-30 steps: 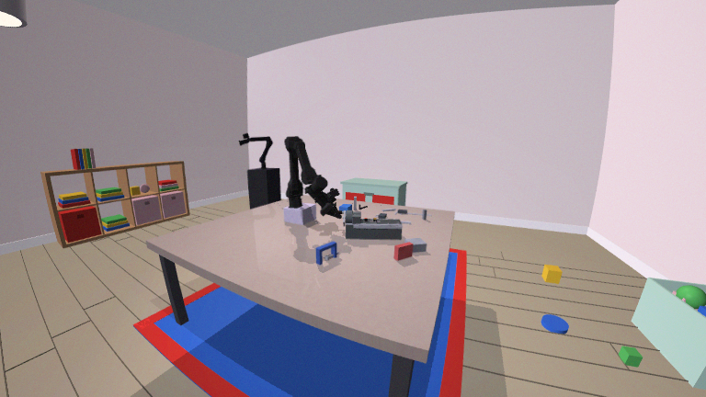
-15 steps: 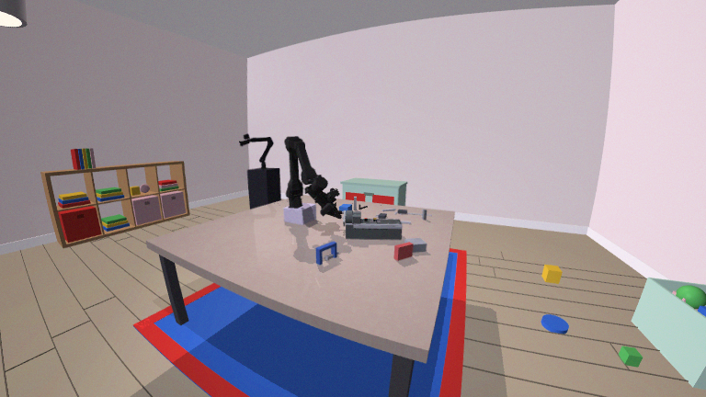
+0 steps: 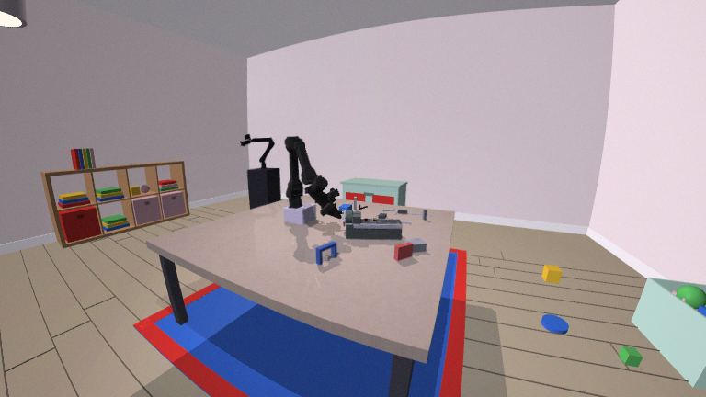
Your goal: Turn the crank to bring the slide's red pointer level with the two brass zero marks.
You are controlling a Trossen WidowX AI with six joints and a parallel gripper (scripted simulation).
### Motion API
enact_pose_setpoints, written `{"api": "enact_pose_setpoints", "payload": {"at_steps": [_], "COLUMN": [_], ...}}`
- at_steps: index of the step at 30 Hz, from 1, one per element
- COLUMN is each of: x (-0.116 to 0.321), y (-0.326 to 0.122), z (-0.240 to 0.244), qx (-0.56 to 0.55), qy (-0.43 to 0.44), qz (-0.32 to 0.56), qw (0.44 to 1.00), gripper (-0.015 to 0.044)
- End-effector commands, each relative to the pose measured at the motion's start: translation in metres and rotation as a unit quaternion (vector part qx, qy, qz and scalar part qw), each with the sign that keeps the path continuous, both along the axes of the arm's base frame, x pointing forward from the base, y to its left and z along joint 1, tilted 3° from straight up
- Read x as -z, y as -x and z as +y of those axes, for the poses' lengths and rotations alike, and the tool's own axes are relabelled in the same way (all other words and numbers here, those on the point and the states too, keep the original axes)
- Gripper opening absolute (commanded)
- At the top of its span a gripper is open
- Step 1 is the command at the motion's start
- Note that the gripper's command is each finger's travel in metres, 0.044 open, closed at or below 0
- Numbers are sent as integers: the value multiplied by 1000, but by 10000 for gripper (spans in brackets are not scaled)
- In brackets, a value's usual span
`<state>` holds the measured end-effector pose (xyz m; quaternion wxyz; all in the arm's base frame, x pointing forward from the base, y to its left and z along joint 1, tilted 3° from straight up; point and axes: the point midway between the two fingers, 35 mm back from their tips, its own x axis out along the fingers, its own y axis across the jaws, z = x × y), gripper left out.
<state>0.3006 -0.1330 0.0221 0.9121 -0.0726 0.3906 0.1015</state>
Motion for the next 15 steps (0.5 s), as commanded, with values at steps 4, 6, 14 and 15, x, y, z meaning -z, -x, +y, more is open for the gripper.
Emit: {"api": "enact_pose_setpoints", "payload": {"at_steps": [4, 6, 14, 15], "x": [1, 0, 0, 0], "y": [0, 0, 0, 0], "z": [1, 0, 0, 0], "qx": [1, 0, 0, 0], "qy": [-3, 0, 0, 0], "qz": [1, 0, 0, 0], "qw": [1000, 1000, 1000, 1000], "gripper": [0, 0, 0, 26]}}
